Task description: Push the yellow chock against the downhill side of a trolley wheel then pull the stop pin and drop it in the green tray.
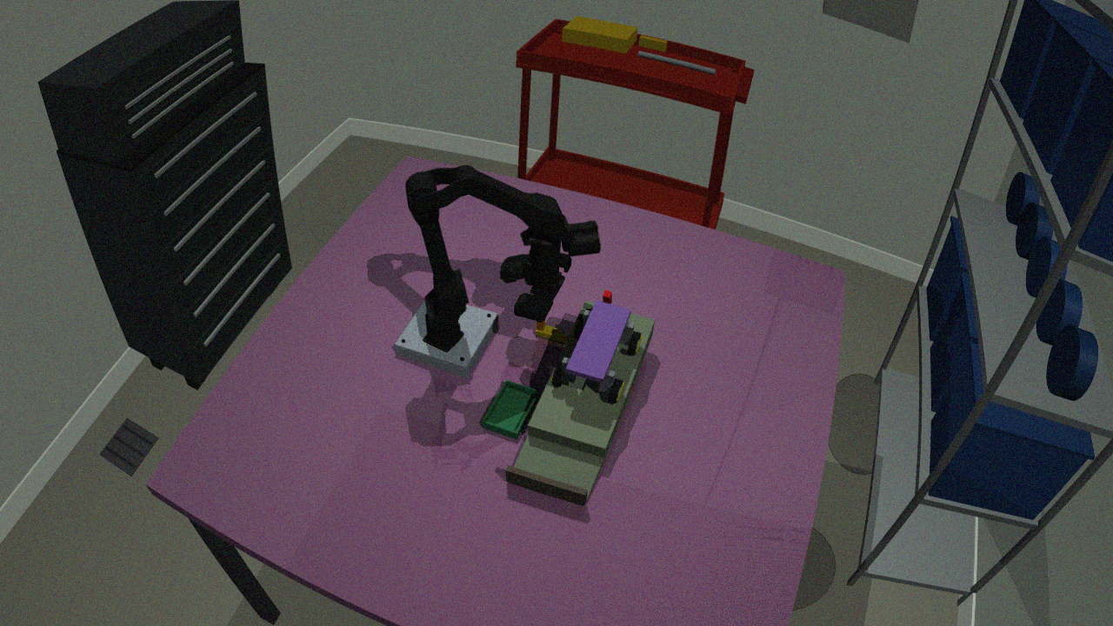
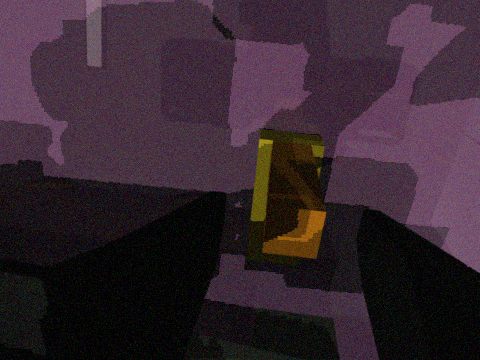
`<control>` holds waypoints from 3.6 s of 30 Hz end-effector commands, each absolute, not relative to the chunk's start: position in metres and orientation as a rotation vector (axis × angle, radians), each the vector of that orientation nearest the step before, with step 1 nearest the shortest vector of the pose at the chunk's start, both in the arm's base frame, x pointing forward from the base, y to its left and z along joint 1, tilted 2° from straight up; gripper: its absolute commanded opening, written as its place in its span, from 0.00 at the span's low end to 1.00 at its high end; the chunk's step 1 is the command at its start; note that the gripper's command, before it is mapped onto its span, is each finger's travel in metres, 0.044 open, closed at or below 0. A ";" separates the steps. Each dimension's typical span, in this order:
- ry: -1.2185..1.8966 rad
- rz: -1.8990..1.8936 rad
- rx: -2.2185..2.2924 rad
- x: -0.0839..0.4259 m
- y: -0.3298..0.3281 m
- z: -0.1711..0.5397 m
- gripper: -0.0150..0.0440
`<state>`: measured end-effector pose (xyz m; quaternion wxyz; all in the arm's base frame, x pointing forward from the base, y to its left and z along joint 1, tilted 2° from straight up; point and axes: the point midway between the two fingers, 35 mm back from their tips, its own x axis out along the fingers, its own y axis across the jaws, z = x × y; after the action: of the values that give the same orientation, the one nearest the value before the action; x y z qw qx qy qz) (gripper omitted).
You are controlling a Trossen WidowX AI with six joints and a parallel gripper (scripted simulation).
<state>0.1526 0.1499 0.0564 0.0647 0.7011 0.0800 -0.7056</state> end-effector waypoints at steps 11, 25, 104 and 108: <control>0.237 -2.139 2.111 0.151 0.150 0.040 0.58; 0.242 -2.130 2.116 0.152 0.151 0.032 0.40; -0.504 -2.438 2.390 0.153 0.147 0.178 0.25; -0.696 -2.484 2.433 0.153 0.147 0.178 0.25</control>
<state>0.1528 0.1461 0.1769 -0.1686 0.6809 -0.1616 -0.6942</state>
